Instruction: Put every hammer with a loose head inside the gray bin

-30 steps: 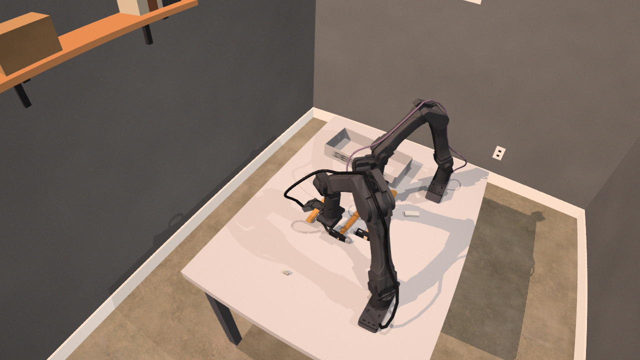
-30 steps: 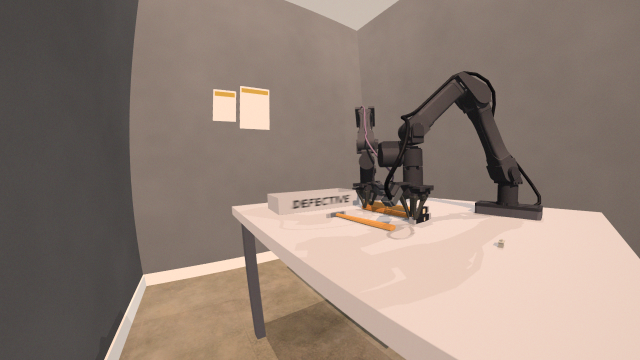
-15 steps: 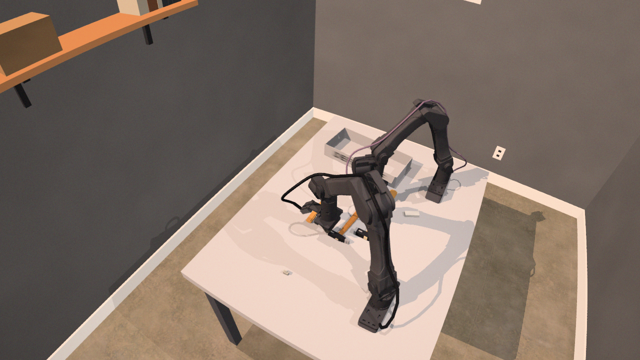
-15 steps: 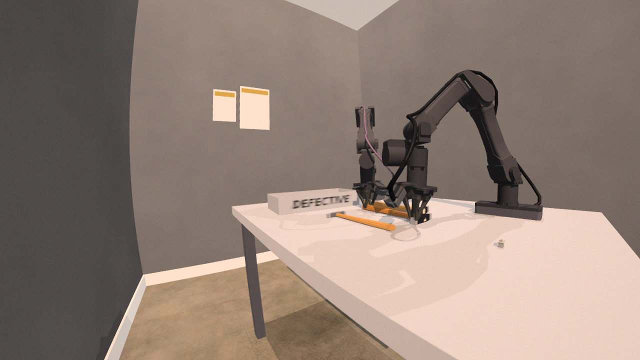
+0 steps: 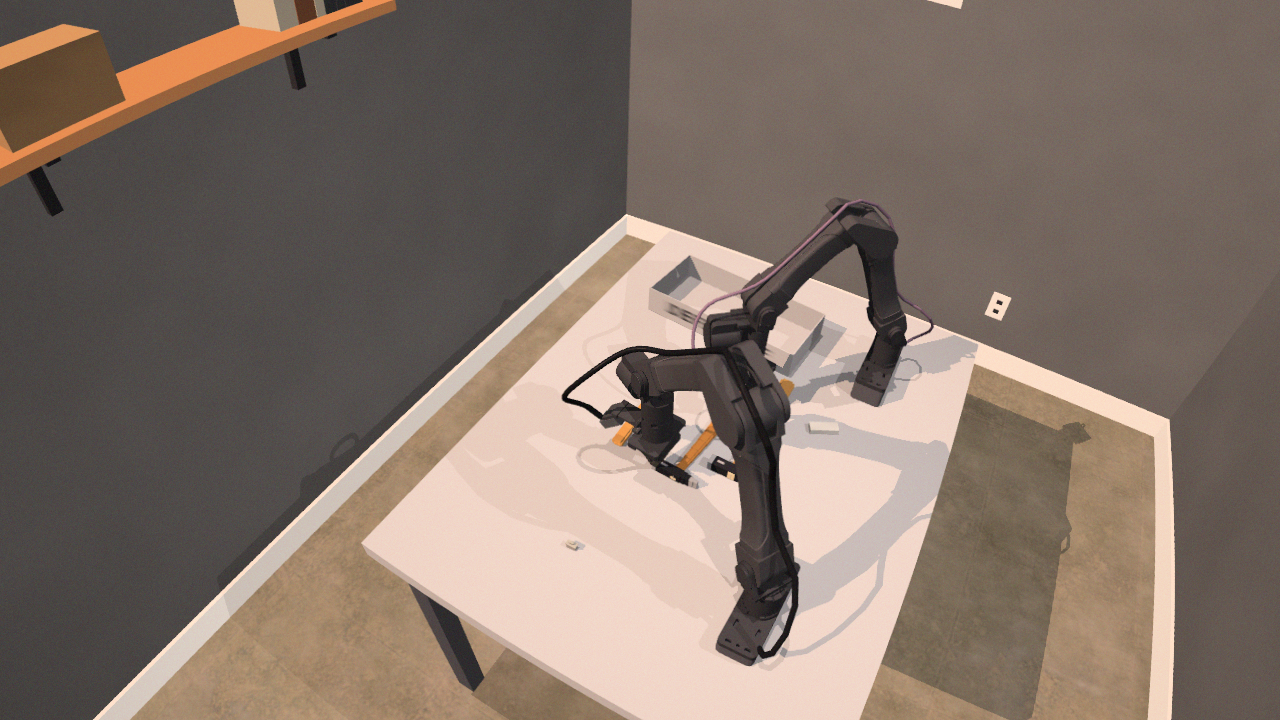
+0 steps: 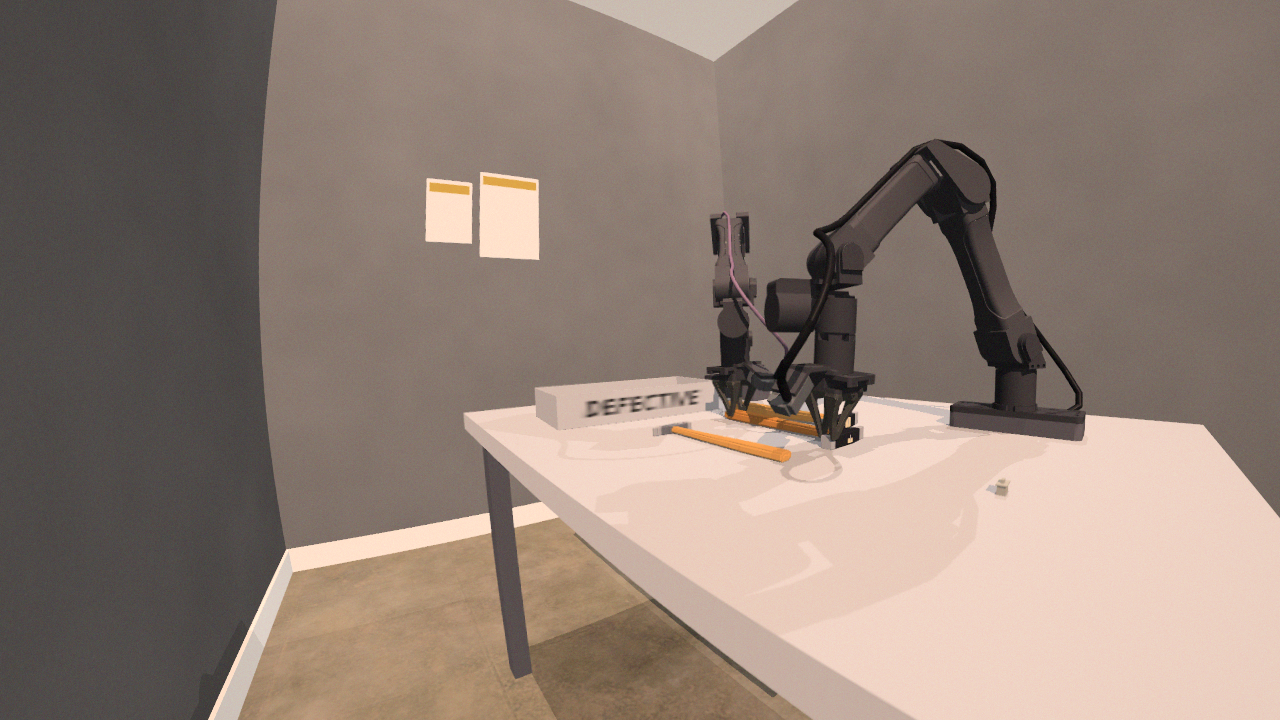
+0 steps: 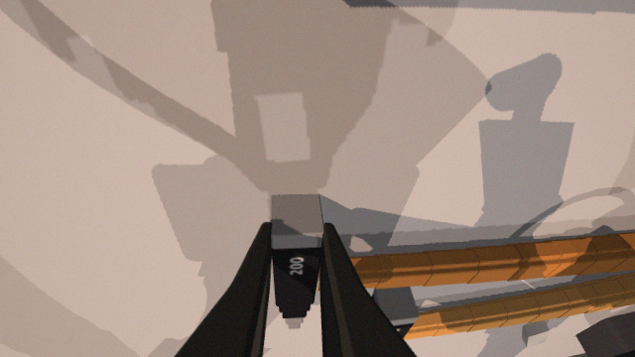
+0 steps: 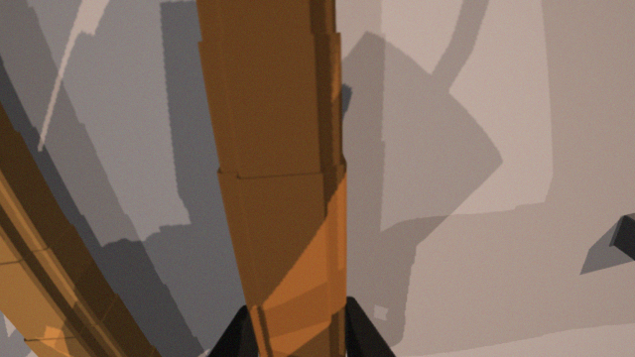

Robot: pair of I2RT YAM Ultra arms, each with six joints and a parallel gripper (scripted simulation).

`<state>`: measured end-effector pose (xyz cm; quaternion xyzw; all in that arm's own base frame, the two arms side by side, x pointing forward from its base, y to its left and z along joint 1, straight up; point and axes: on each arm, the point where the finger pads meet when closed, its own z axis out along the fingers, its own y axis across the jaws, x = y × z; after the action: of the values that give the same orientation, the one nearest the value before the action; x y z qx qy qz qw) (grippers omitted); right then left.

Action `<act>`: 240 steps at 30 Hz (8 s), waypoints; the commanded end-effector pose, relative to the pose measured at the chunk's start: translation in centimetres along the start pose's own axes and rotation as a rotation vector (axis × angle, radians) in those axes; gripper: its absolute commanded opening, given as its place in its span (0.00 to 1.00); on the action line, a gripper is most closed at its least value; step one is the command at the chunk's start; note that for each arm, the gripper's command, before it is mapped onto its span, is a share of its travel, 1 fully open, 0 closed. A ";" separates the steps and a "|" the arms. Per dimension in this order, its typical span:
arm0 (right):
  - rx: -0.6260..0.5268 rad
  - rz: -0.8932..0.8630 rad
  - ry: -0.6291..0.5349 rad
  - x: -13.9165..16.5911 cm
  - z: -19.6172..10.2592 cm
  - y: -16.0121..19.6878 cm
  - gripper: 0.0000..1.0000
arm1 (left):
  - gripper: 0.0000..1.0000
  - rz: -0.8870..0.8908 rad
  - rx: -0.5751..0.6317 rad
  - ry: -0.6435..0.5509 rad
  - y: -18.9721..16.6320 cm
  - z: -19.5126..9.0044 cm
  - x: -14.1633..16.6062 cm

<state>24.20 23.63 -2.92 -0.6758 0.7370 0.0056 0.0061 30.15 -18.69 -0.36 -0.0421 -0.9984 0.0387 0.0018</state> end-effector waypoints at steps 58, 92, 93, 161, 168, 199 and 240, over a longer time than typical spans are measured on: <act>0.009 0.001 0.006 0.3 -0.3 -0.1 0.23 | 1.00 0.185 0.087 -0.034 -0.9 -6.3 -0.5; 0.009 0.001 0.006 0.3 -0.3 -0.1 0.23 | 1.00 1.270 0.450 -0.366 -0.2 -4.2 1.5; 0.009 0.001 0.006 0.3 -0.3 -0.1 0.23 | 1.00 1.314 0.458 -0.393 -0.2 -4.2 1.6; 0.027 0.002 -0.011 -0.5 -7.5 -0.2 1.00 | 1.00 1.597 0.508 -0.597 1.1 -3.2 3.5; 0.005 0.002 0.015 0.1 -6.1 -0.3 1.00 | 1.00 1.597 0.508 -0.597 1.1 -3.2 3.5; 0.086 1.169 -0.004 -1.1 -4.0 -11.4 0.37 | 0.46 1.453 0.162 -0.105 1.5 -2.8 -4.9; 0.013 1.471 0.009 -0.9 0.1 -13.5 0.37 | 0.46 1.474 -0.073 0.029 -2.2 -0.4 -10.8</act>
<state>37.41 23.74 -2.08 -0.0152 0.9999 -0.0021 0.0023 39.20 -21.29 -0.02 -0.7031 -0.7110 0.0027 0.0076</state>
